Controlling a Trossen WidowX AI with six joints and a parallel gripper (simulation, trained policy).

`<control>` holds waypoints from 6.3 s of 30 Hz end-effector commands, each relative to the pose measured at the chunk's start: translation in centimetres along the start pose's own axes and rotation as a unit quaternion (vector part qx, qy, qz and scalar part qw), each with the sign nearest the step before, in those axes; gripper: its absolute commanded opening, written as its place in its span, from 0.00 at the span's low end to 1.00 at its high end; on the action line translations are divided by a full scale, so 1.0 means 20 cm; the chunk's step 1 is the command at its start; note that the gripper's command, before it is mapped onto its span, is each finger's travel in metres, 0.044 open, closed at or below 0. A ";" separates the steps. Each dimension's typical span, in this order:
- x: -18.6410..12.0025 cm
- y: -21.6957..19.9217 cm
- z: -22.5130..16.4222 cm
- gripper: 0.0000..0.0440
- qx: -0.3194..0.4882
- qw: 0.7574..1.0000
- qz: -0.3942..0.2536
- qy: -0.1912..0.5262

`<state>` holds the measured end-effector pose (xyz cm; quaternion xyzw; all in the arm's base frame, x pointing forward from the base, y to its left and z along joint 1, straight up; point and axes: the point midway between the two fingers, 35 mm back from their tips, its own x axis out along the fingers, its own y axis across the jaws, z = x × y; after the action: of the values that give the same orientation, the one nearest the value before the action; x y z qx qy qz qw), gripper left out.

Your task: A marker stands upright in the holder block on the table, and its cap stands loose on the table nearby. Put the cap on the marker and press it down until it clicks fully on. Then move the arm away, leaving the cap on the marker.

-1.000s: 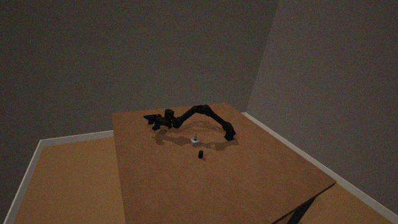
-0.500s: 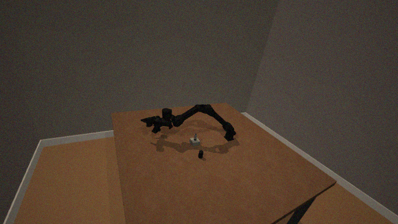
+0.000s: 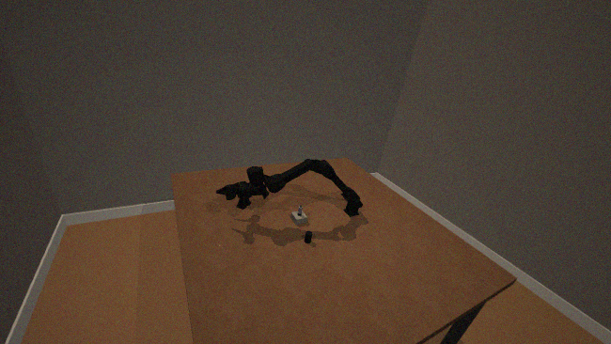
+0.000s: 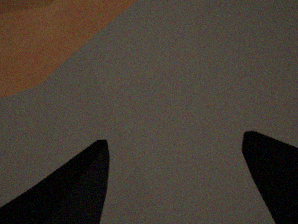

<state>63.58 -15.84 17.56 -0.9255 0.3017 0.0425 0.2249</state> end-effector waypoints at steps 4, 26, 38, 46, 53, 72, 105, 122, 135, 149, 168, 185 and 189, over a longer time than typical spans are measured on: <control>-0.08 -0.10 0.04 0.70 -0.001 0.999 0.005 -0.032; -0.39 -0.32 0.22 0.73 -0.016 0.988 0.019 -0.150; -0.58 -0.39 0.32 0.74 -0.027 0.975 0.025 -0.218; -0.71 -0.43 0.39 0.74 -0.035 0.964 0.030 -0.263; -0.84 -0.44 0.44 0.75 -0.042 0.951 0.036 -0.304; -1.17 -0.42 0.59 0.75 -0.064 0.907 0.062 -0.412; -1.68 -0.21 0.78 0.75 -0.103 0.799 0.143 -0.575; -1.81 -0.09 0.87 0.72 -0.124 0.749 0.182 -0.625; -1.84 -0.02 0.96 0.68 -0.145 0.729 0.189 -0.641; -1.83 0.03 1.07 0.58 -0.173 0.727 0.181 -0.639; -1.80 -0.05 0.83 0.17 -0.145 0.766 0.150 -0.608; -1.72 0.05 0.50 0.13 -0.089 0.774 0.182 -0.600; -1.69 0.12 0.43 0.11 -0.076 0.772 0.198 -0.599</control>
<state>35.37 5.69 15.70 -0.6515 0.2709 0.6563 0.2672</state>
